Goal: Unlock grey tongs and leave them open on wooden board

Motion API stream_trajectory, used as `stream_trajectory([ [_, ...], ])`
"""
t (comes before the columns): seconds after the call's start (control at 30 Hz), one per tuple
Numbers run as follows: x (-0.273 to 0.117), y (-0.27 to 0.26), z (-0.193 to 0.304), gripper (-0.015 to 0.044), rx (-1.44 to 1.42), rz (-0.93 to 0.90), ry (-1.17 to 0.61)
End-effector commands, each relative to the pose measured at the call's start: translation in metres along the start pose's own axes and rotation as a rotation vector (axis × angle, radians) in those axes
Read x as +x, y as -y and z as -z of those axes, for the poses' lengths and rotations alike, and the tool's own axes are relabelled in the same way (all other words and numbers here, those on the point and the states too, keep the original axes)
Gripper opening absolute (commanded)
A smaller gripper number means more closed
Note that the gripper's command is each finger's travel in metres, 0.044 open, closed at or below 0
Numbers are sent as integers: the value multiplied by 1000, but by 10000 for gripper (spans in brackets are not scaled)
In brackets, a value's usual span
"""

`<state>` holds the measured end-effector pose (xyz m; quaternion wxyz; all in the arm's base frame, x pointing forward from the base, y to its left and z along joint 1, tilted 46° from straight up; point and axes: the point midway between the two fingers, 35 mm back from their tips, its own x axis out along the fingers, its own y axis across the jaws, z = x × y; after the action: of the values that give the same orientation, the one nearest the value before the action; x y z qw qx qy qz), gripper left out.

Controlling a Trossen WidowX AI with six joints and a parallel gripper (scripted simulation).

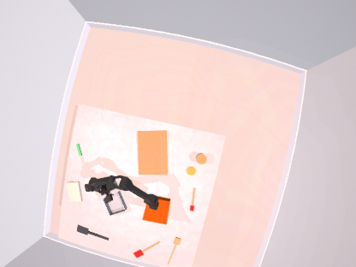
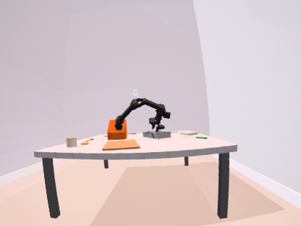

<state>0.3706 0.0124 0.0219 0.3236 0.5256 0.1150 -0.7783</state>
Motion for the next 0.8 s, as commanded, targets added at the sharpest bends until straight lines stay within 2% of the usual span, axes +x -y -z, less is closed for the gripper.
stream_trajectory([
  [0.0, 9, 0, -1, 260, -4, -1, 5],
  [0.77, 46, 1, -3, 260, -4, -1, 7],
])
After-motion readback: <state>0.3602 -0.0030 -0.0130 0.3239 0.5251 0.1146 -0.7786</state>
